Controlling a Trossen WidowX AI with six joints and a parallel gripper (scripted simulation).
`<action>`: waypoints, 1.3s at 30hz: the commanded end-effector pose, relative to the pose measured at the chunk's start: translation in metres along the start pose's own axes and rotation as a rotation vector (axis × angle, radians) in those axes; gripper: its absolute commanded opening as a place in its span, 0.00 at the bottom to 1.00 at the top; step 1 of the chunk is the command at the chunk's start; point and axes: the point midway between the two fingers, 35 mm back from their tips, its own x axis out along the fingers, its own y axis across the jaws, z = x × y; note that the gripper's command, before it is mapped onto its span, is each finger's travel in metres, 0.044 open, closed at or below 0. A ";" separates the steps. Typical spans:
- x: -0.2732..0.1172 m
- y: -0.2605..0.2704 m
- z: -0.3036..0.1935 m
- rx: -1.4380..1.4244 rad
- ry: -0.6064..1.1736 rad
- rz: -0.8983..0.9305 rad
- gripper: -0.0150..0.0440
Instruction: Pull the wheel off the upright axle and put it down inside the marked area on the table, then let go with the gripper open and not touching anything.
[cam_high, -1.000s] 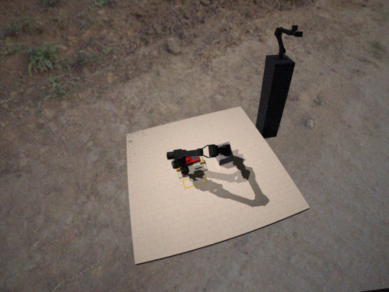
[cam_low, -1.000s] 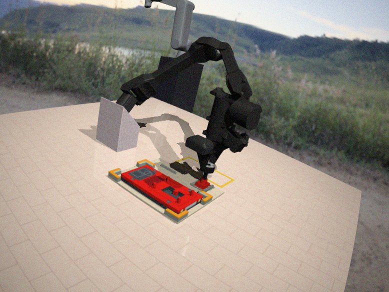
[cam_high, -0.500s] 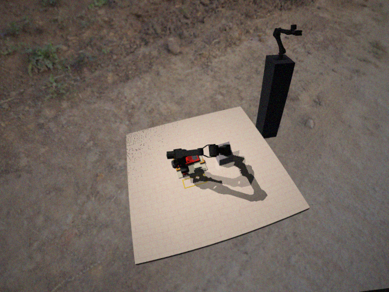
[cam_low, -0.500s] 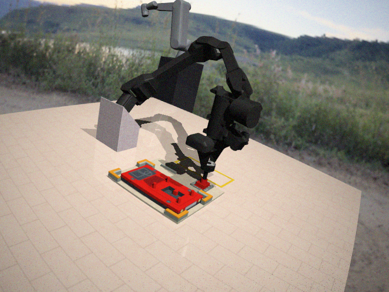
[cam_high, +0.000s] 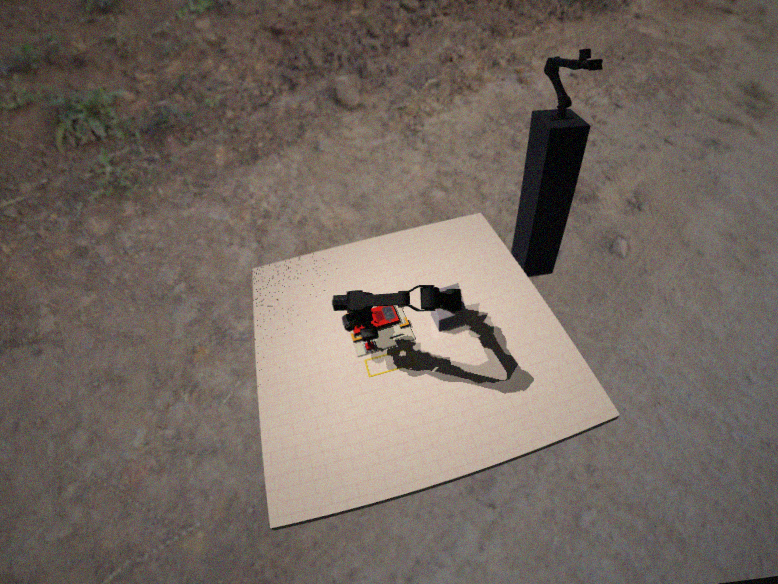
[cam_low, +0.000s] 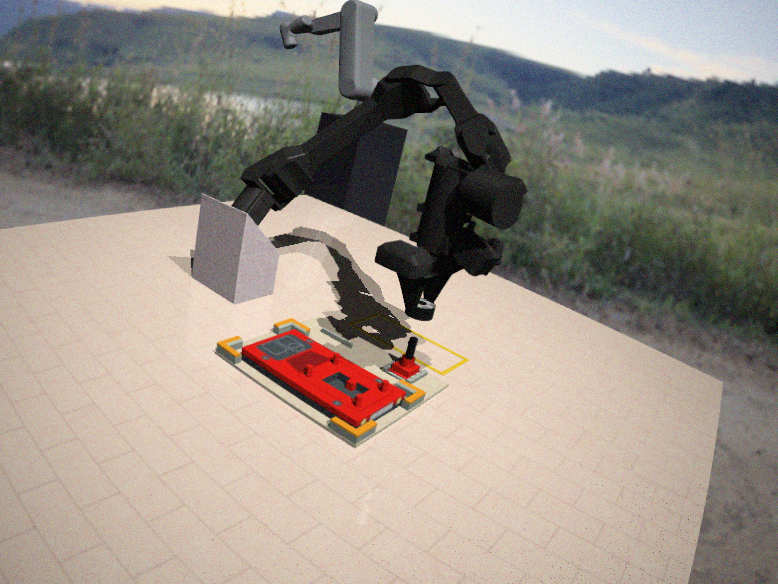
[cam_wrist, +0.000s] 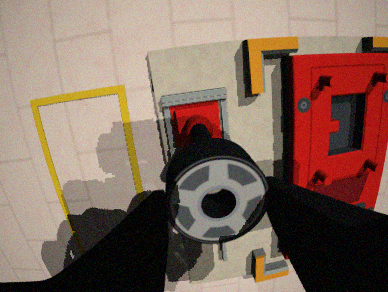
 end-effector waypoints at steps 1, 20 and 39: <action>0.000 0.001 0.000 0.000 0.000 0.000 0.25; -0.005 0.073 -0.036 -0.003 -0.002 -0.003 0.25; 0.019 0.095 -0.052 -0.005 -0.003 0.001 0.25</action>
